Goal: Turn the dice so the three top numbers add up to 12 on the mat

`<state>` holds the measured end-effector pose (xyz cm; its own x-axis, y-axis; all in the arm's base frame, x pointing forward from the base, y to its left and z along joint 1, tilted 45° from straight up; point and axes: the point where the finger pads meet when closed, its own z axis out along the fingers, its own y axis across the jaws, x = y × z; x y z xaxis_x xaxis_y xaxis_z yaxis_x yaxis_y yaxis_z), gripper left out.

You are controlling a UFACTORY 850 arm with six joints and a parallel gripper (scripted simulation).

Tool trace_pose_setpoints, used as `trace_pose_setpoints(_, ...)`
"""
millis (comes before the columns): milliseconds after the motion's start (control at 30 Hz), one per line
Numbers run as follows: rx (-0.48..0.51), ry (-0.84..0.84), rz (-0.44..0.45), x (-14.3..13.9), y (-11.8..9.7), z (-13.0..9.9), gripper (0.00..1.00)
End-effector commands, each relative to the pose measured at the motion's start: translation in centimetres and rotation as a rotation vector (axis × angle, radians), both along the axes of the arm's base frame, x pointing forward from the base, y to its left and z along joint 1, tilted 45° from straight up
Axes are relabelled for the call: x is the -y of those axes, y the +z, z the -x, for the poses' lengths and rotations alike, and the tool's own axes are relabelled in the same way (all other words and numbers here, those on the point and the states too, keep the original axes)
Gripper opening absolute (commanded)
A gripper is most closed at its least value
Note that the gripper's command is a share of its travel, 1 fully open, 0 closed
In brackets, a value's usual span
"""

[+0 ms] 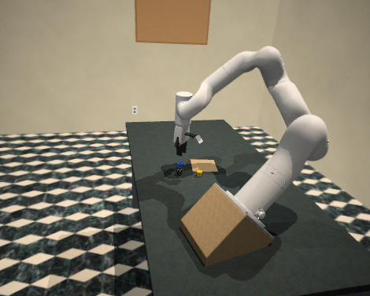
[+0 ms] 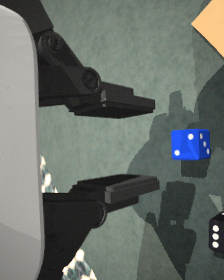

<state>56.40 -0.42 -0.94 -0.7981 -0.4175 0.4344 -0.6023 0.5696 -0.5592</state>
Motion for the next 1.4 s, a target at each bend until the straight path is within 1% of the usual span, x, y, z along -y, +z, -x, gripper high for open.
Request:
trace_pose_setpoints(0,0.002,0.001,0.000,0.0,0.0,-0.1,0.42)
trace_pose_setpoints(567,0.002,0.001,0.000,1.2,-1.3,0.0,0.42)
trace_pose_setpoints(1067,0.002,0.001,0.000,2.9,-2.9,0.0,0.42)
trace_pose_setpoints(1367,0.002,0.001,0.000,3.3,-3.3,0.0,0.42)
